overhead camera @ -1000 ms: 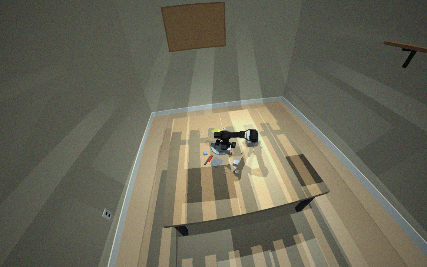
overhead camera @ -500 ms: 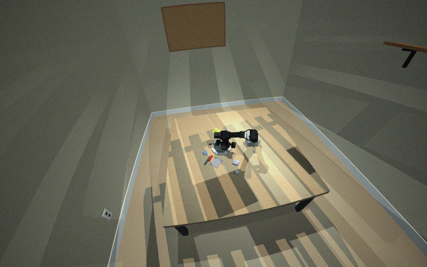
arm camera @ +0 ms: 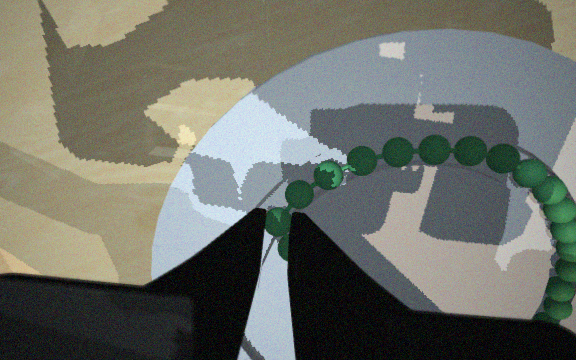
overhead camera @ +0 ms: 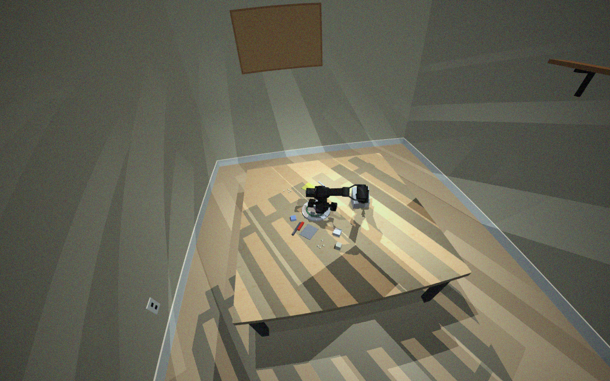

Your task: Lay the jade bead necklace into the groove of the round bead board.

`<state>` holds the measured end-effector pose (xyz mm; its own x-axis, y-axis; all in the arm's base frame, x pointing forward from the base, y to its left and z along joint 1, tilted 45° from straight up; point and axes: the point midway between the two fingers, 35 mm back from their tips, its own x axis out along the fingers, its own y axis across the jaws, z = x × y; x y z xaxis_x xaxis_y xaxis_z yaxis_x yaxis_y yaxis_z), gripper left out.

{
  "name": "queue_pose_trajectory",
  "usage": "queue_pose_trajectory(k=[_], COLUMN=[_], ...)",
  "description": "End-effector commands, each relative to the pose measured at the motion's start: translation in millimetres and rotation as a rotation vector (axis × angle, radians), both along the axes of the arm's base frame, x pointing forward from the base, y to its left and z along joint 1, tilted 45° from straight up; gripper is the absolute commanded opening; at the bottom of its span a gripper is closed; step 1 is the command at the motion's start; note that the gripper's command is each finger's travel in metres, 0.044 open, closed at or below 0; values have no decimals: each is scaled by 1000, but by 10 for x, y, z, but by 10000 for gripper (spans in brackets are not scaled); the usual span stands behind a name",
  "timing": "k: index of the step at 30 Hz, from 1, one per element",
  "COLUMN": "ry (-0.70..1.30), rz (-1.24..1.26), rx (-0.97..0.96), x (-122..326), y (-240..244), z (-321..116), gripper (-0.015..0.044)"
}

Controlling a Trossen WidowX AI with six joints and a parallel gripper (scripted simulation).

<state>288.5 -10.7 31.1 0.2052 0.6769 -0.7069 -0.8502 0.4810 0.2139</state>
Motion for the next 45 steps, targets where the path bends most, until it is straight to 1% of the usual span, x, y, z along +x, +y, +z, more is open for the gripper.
queue_pose_trajectory(k=[1, 16, 33, 45], ry=[-1, -1, 0, -1], rz=[-2, -2, -2, -2], rx=[-2, -2, -1, -2], x=[-6, 3, -2, -14], y=[-45, 41, 10, -30], z=[34, -23, 4, 46], gripper=[0, 0, 440, 440])
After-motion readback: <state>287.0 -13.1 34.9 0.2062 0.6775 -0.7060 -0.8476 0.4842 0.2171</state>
